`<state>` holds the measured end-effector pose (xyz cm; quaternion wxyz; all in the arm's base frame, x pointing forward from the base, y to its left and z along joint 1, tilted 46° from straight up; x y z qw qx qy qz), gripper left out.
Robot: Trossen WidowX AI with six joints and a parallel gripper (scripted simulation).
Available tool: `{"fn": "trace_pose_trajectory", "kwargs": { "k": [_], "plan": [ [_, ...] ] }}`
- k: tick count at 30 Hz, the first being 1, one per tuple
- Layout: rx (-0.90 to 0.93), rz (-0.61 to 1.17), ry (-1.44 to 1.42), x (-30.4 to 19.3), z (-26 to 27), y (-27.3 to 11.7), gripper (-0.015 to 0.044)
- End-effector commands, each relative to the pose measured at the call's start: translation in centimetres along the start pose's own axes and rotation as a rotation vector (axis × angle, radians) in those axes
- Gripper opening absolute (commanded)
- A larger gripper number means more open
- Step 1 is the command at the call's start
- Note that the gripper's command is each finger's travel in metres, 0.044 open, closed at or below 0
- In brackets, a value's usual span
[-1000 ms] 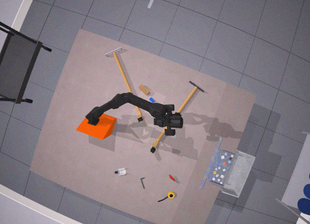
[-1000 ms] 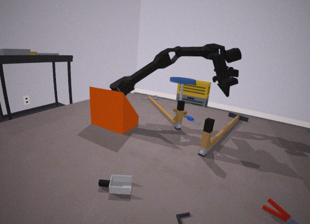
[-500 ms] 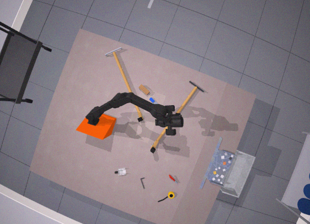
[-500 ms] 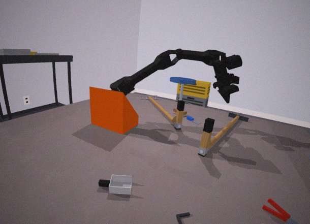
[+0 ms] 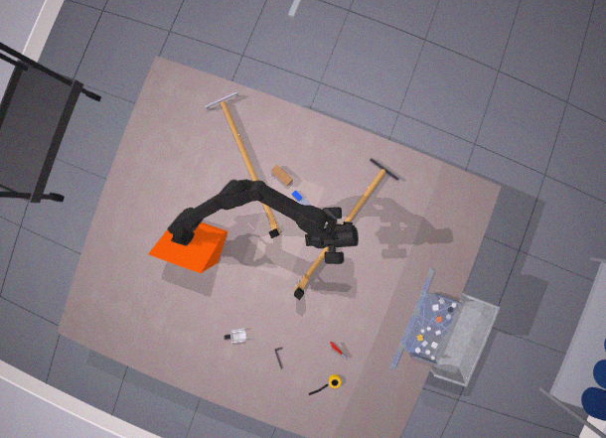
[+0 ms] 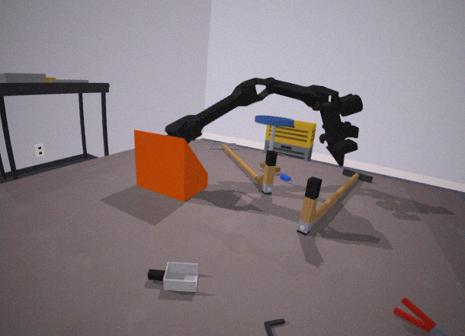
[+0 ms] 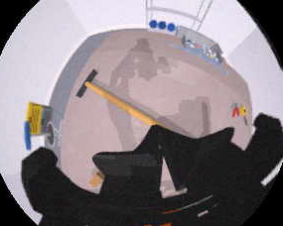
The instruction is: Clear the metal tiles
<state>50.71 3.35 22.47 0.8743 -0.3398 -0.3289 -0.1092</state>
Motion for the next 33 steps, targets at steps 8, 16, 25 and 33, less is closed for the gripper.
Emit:
{"fn": "trace_pose_trajectory", "kwargs": {
  "k": [8,16,25,33],
  "plan": [
    [-0.002,0.001,0.005,-0.9,0.2,2.3,0.0],
    [-0.001,0.0,0.005,-1.7,0.4,4.0,0.0],
    [0.0,-0.002,0.006,-2.7,0.7,5.9,0.0],
    [0.003,-0.005,0.007,-3.6,1.0,7.5,0.0]
  ]
}}
Point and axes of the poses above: the point midway between the two fingers, 35 mm back from their tips, its own y axis out along the fingers, its own z axis across the jaws, x = y × z, the point moved 7 cm from there along -y, back along the fingers, and after that the axes turned 10 degrees about -y, right-handed, at the moved point
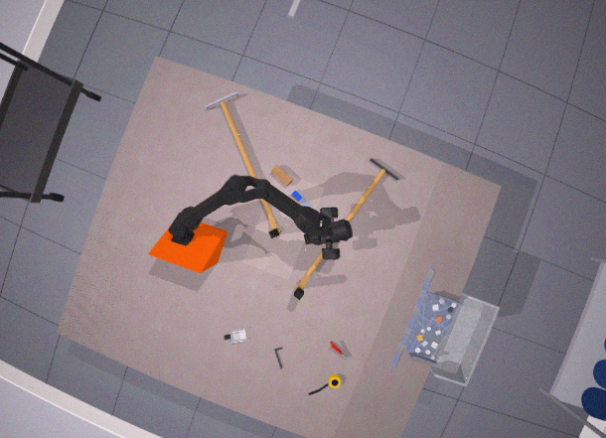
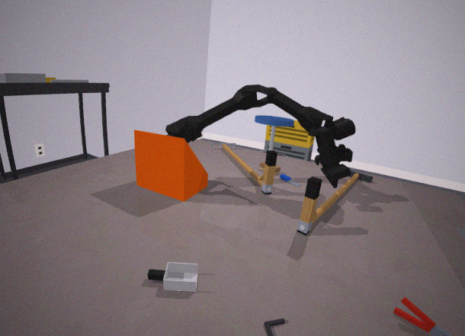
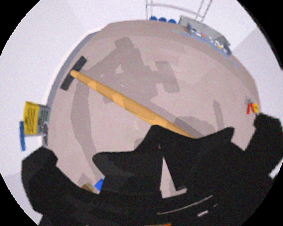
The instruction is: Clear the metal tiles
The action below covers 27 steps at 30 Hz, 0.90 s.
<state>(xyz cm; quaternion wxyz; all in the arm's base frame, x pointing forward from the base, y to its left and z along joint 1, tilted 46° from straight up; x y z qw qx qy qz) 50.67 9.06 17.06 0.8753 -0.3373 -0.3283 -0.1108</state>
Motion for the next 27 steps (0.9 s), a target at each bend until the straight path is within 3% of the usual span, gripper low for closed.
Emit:
{"fn": "trace_pose_trajectory", "kwargs": {
  "k": [1,12,27],
  "plan": [
    [-0.001,-0.002,0.004,-0.4,0.3,0.6,0.0],
    [0.003,-0.007,0.007,-1.8,0.8,2.6,0.0],
    [0.003,-0.007,0.007,-2.9,1.9,2.0,0.0]
  ]
}}
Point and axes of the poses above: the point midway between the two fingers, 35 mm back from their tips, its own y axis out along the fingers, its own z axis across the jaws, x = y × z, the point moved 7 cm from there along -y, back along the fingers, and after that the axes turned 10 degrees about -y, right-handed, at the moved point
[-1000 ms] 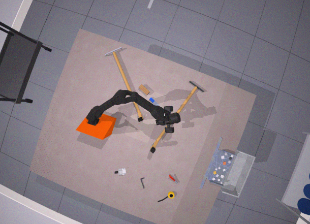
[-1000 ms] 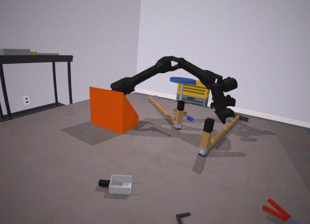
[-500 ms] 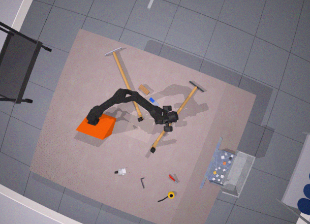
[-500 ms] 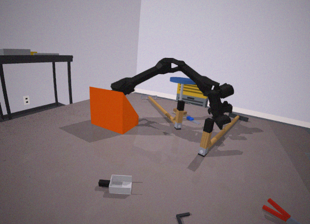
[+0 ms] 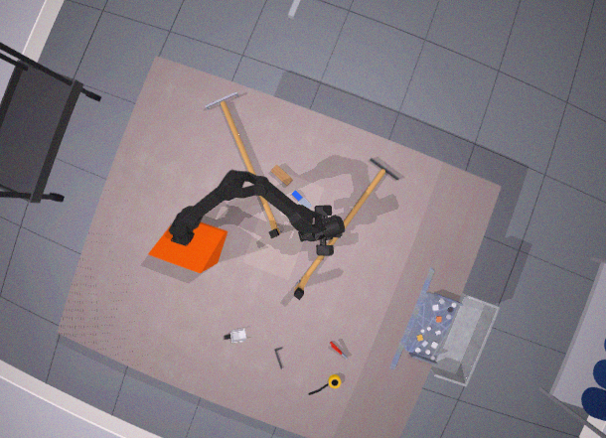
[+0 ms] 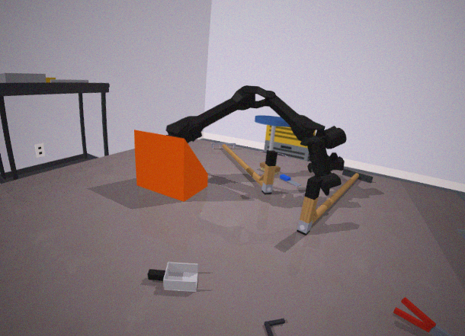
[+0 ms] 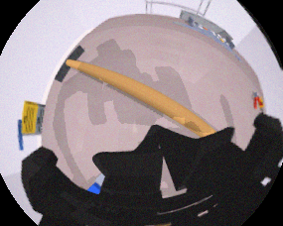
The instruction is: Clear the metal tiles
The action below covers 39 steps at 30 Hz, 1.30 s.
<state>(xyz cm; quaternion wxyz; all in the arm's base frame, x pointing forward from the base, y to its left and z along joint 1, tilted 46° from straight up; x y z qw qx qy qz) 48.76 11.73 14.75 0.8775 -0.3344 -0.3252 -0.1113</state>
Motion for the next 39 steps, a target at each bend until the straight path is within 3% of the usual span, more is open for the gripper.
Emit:
{"fn": "trace_pose_trajectory", "kwargs": {
  "k": [1,39],
  "plan": [
    [-0.002,-0.006,0.0,-0.1,0.5,-0.4,0.0],
    [-0.002,-0.004,0.002,-3.9,3.5,-2.3,0.0]
  ]
}}
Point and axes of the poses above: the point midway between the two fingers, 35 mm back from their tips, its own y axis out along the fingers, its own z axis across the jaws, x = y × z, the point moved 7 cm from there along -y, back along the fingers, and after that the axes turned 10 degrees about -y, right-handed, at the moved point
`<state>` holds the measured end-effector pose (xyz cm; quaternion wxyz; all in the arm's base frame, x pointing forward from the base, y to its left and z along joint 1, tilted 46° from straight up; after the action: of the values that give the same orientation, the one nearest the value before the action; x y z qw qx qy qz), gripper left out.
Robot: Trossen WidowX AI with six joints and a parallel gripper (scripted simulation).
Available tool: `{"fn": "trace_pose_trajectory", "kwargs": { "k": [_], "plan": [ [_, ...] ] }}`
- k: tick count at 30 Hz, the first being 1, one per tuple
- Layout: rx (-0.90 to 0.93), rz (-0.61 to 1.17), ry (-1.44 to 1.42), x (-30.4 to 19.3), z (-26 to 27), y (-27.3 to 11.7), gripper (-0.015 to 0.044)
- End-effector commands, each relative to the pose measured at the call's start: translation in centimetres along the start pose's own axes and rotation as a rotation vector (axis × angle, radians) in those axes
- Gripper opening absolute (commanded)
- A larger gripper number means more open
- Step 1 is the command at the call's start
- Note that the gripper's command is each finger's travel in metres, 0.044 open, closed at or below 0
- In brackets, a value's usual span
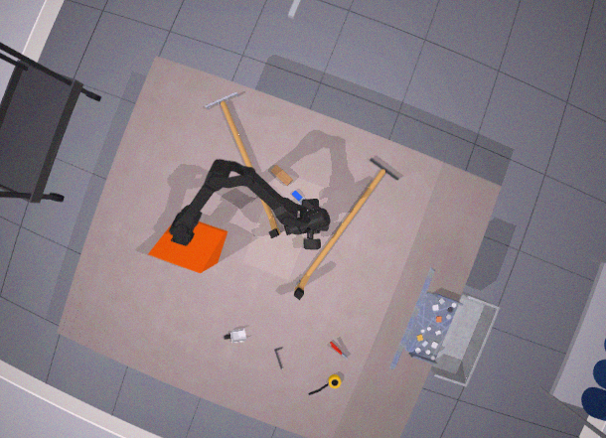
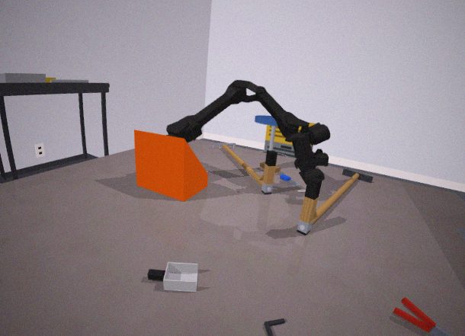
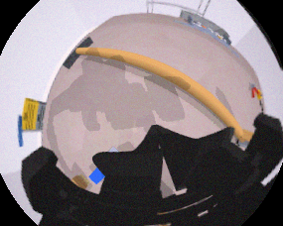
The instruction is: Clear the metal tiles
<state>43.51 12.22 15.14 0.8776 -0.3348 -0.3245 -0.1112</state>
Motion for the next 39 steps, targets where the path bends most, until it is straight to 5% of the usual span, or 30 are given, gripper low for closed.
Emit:
{"fn": "trace_pose_trajectory", "kwargs": {
  "k": [1,39],
  "plan": [
    [-0.001,-0.005,0.001,-0.2,0.5,-0.4,0.0],
    [-0.001,-0.003,0.003,-5.0,3.0,-2.4,0.0]
  ]
}}
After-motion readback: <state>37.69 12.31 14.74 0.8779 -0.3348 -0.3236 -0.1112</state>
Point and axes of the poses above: the point midway between the two fingers, 35 mm back from their tips, its own y axis out along the fingers, its own z axis across the jaws, x = y × z, the point moved 7 cm from there along -y, back along the fingers, and after that the axes turned 10 degrees about -y, right-handed, at the moved point
